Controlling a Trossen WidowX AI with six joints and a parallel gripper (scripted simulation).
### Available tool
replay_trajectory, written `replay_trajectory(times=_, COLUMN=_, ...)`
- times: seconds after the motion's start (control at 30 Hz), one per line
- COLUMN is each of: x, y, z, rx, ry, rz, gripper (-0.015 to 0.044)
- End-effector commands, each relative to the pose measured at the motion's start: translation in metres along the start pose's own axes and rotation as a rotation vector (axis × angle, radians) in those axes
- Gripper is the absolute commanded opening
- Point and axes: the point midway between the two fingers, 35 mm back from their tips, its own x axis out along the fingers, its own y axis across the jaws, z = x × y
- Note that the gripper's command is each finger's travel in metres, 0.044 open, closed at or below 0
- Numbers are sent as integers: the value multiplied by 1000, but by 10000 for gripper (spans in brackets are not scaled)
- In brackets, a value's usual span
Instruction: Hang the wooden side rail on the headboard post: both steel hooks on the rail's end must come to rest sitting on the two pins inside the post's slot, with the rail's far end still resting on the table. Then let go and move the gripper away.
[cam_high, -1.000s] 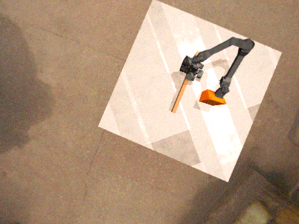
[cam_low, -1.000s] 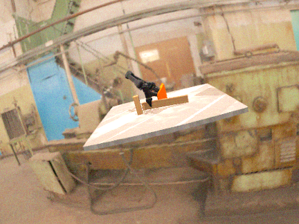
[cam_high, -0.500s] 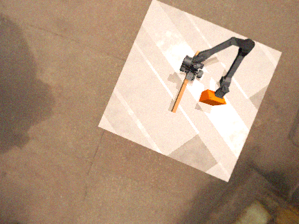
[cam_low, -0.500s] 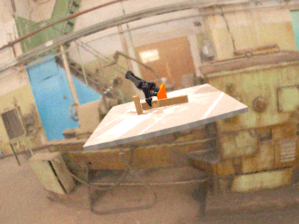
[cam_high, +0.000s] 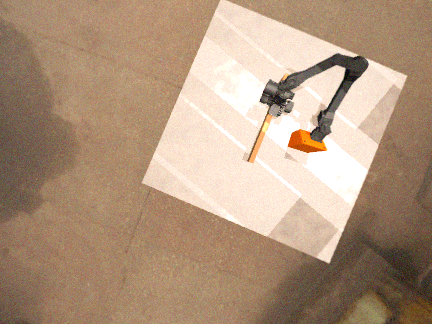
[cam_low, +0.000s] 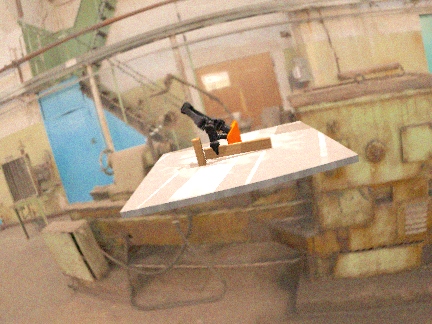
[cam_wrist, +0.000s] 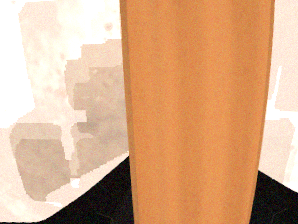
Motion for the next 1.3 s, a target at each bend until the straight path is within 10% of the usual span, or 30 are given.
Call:
replay_trajectory(times=0.0, x=-2, y=-2, z=-1, rx=-4, ry=2, rz=-5, gripper=0)
replay_trajectory(times=1.27, x=-1, y=-1, z=-4, rx=-4, ry=2, rz=-5, gripper=0)
